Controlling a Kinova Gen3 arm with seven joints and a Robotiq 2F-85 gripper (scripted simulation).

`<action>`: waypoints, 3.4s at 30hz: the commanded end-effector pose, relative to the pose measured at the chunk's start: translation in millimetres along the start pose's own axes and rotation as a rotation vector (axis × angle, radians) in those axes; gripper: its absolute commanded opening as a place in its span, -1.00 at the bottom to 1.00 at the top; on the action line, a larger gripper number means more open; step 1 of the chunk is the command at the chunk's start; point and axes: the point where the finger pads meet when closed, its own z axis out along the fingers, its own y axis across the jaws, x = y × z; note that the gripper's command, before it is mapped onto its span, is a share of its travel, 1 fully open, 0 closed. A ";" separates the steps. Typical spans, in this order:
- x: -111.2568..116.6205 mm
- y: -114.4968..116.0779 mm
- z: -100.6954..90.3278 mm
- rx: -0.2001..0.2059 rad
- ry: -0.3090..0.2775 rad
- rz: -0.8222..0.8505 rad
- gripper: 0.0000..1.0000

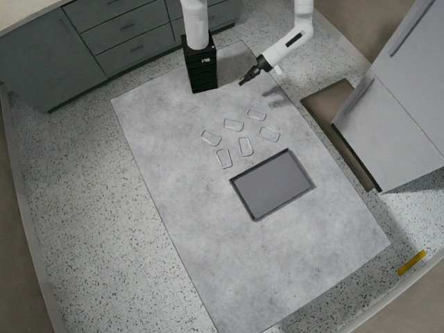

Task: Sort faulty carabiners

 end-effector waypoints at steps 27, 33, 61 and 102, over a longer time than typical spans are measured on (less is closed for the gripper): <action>-6.1 36.7 47.9 0.120 -0.159 0.145 1.00; -6.1 36.7 47.9 0.120 -0.159 0.145 1.00; 30.6 122.5 15.5 0.114 -0.149 0.160 1.00; 65.4 206.3 -15.8 0.113 -0.141 0.181 1.00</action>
